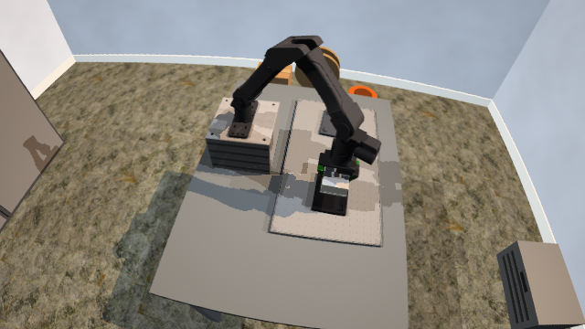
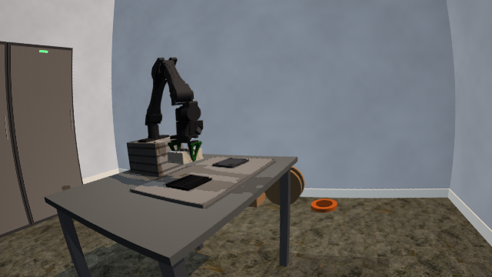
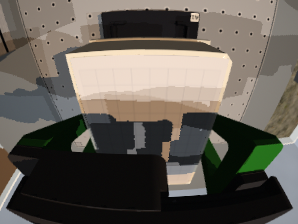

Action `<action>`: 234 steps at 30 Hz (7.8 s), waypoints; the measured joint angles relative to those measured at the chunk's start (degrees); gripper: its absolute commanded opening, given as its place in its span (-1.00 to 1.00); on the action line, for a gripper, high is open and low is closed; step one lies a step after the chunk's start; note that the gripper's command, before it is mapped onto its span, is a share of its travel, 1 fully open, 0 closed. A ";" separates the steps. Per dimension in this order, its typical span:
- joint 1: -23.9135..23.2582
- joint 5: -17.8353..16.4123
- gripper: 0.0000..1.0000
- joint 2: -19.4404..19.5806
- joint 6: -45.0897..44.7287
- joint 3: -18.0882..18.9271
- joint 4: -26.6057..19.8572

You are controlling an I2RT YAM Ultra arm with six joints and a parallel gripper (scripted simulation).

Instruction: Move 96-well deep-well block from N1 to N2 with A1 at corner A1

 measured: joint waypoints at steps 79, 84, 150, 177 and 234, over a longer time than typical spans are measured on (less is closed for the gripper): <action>13.79 -0.90 -1.00 -5.07 14.86 -9.40 2.84; 15.28 -0.90 -1.00 -5.55 16.79 -9.94 3.21; 46.49 -0.94 -1.00 -2.93 47.69 -5.42 1.77; 55.74 -1.01 -1.00 2.84 57.48 4.24 -2.10; 55.49 -0.94 -1.00 2.84 57.94 4.83 -2.60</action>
